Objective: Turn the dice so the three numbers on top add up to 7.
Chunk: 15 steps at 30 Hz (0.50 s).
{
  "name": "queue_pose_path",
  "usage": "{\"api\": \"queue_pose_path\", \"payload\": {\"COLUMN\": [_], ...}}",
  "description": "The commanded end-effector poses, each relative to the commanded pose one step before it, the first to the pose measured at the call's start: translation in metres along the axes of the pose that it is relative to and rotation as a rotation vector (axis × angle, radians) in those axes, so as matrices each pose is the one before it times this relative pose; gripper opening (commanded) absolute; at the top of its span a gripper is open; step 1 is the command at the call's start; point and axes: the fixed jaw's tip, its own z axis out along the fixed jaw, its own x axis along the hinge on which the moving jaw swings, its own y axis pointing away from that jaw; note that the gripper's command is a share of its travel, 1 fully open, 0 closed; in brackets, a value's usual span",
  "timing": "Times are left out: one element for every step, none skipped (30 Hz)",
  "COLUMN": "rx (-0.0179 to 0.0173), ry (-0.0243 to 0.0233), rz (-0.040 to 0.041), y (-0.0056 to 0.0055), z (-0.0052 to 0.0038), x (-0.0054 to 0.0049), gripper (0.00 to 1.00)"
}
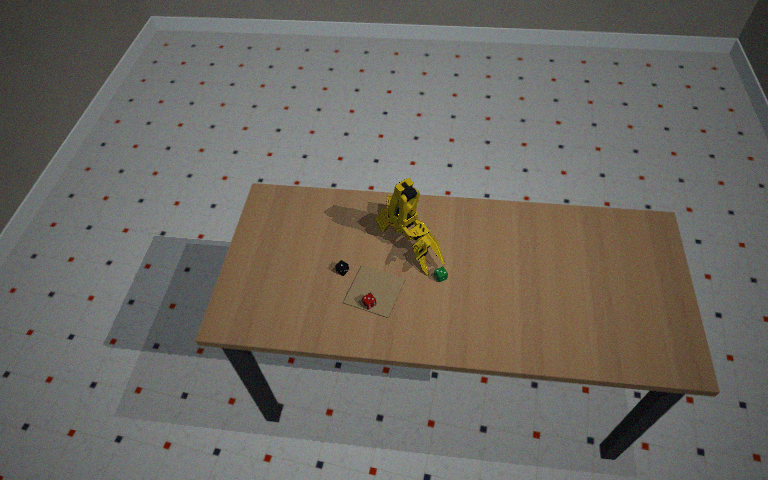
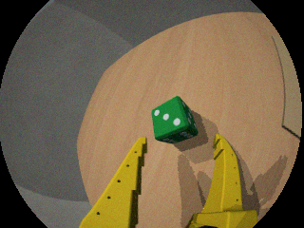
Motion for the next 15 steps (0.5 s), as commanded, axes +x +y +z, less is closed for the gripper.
{"api": "queue_pose_path", "payload": {"rx": [-0.06478, -0.00171, -0.00194, 0.00116, 0.00134, 0.00156, 0.0018, 0.0, 0.0, 0.00205, 0.00233, 0.00263, 0.00296, 0.00331, 0.00364], "ry": [-0.03156, -0.00091, -0.00105, 0.00065, 0.00079, 0.0009, 0.00106, 0.0, 0.0, 0.00121, 0.00138, 0.00157, 0.00179, 0.00203, 0.00225], "rz": [0.27127, -0.00051, -0.0006, 0.00036, 0.00041, 0.00047, 0.00053, 0.0, 0.0, 0.00058, 0.00063, 0.00068, 0.00073, 0.00076, 0.00136], "y": [0.00899, 0.00036, 0.00039, -0.00033, -0.00039, -0.00044, -0.00049, 0.0, 0.0, -0.00055, -0.00061, -0.00065, -0.00071, -0.00076, -0.00081], "z": [-0.014258, 0.000347, 0.000417, 0.000561, 0.000647, 0.000745, 0.000839, 0.0, 0.0, 0.000937, 0.001043, 0.001149, 0.001256, 0.001363, 0.001472], "x": [-0.00717, -0.0002, -0.00023, 0.00024, 0.00027, 0.00031, 0.00034, 0.0, 0.0, 0.00038, 0.00042, 0.00046, 0.00049, 0.00053, 0.00057], "gripper": [0.36, 0.36, 0.36, 0.36, 0.36, 0.36, 0.36, 0.36, 0.36, 0.36, 0.36, 0.36, 0.36, 0.36, 0.36]}}
